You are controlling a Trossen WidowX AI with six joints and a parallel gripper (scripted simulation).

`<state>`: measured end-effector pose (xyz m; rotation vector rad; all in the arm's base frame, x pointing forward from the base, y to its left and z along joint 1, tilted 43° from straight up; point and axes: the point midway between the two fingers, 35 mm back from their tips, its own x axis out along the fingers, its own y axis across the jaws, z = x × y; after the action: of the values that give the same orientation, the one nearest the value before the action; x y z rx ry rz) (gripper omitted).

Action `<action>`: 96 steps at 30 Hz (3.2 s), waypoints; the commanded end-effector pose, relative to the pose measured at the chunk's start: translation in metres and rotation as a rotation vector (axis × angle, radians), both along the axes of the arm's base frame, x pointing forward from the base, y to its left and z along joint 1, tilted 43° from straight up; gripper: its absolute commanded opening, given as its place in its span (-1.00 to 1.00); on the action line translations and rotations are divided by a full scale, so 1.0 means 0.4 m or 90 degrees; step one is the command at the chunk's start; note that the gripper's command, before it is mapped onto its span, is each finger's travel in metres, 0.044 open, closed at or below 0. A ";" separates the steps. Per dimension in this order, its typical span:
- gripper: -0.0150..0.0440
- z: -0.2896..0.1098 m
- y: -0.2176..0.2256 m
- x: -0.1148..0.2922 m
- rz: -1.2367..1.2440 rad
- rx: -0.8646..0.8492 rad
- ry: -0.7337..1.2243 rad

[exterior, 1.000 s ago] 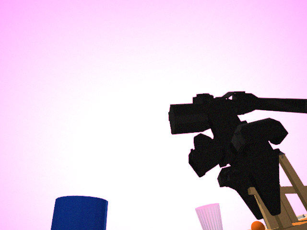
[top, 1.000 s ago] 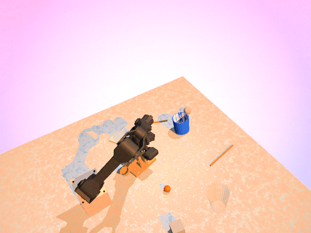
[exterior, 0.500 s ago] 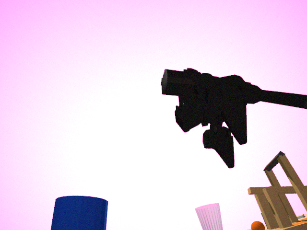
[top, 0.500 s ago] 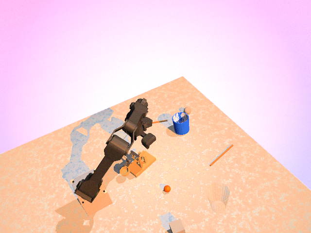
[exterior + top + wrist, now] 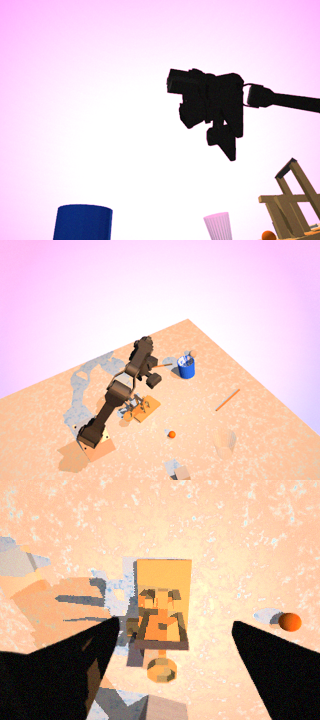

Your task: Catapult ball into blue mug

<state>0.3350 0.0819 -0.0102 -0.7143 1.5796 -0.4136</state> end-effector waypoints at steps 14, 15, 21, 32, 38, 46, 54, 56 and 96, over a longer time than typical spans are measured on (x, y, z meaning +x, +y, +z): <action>0.53 0.175 -0.545 -0.071 -0.160 -0.032 -0.119; 0.53 0.175 -0.545 -0.071 -0.160 -0.032 -0.119; 0.53 0.176 -0.551 -0.060 -0.160 -0.033 -0.120; 0.53 0.141 -0.585 -0.062 -0.160 -0.033 -0.120; 0.53 0.123 -0.602 -0.062 -0.160 -0.033 -0.120; 0.53 0.100 -0.625 -0.063 -0.160 -0.033 -0.120; 0.53 0.082 -0.643 -0.065 -0.160 -0.034 -0.120; 0.35 0.082 -0.643 -0.065 -0.160 -0.034 -0.120; -0.49 0.292 -0.411 -0.064 -0.159 -0.028 -0.112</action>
<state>0.3103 -0.0891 0.1075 -0.5040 1.4946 -0.6833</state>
